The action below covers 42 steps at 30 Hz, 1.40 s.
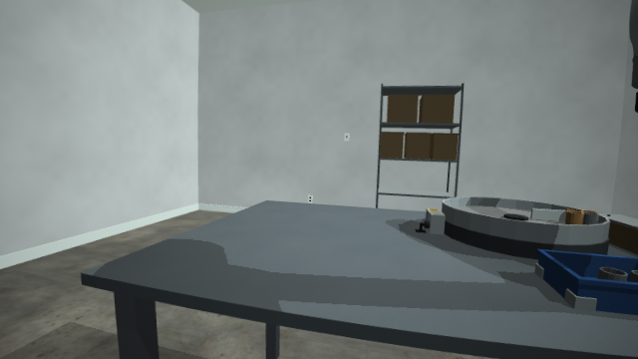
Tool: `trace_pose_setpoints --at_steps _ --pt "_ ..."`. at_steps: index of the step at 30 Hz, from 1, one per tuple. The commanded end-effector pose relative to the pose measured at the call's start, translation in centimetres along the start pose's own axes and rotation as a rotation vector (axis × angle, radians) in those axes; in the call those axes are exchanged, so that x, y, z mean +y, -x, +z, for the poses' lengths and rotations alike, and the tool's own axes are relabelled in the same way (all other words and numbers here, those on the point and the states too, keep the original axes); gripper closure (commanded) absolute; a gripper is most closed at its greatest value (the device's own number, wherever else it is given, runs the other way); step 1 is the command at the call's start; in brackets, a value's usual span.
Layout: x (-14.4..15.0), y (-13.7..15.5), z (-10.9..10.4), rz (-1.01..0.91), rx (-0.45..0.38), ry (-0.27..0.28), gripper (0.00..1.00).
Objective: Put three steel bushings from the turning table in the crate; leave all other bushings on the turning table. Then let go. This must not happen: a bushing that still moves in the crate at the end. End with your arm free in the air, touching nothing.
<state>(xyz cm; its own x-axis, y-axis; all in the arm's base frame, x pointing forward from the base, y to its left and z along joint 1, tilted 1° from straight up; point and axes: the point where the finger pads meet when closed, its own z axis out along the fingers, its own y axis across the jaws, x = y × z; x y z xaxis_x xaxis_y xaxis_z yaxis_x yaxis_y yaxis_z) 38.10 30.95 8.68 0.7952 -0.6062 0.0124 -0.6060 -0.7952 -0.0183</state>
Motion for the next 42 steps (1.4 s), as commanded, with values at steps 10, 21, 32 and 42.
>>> trace_pose_setpoints --at_steps 10,21,32,42 --pt "0.1 0.1 -0.4 0.003 0.000 0.001 0.90" --pt "0.6 -0.3 -0.4 -0.018 0.000 0.001 0.72" --pt "3.5 -2.0 -0.3 -0.136 0.000 0.001 0.72" --pt "9.0 -5.4 -0.2 -0.356 -0.001 0.002 0.72"
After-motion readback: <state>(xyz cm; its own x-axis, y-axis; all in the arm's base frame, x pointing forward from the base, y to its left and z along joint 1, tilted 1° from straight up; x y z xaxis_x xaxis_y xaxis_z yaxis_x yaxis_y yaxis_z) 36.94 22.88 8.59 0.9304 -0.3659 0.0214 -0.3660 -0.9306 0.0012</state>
